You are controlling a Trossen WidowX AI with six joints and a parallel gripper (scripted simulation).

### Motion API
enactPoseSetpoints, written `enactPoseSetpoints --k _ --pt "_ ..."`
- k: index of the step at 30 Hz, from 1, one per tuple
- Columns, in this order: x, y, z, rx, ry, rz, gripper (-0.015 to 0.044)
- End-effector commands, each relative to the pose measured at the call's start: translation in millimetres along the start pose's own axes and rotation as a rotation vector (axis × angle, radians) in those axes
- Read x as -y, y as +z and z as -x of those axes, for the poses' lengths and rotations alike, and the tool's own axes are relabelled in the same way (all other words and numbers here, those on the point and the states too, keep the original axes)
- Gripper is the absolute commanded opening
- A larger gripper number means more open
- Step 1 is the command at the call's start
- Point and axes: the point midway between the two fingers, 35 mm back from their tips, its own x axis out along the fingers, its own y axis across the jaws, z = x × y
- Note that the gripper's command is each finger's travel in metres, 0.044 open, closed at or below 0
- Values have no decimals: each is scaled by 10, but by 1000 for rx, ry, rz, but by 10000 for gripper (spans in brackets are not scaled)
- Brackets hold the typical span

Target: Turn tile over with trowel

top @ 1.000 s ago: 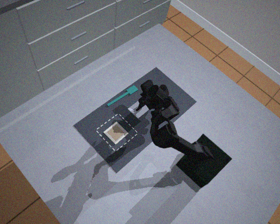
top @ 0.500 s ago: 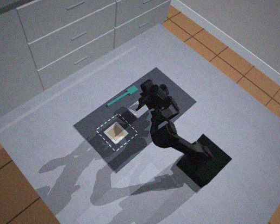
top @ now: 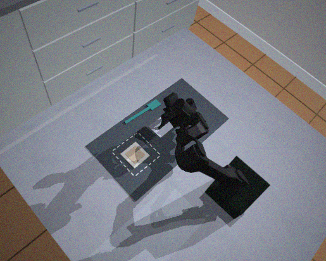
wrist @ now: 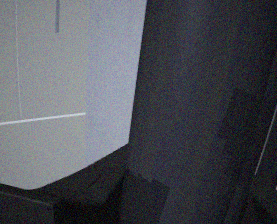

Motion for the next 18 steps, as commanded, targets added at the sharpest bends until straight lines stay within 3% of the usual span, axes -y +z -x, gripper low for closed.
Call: enactPoseSetpoints --k 1,18 --pt "-43 12 7 2 12 7 0" --pt "9 82 -67 38 -19 -58 0"
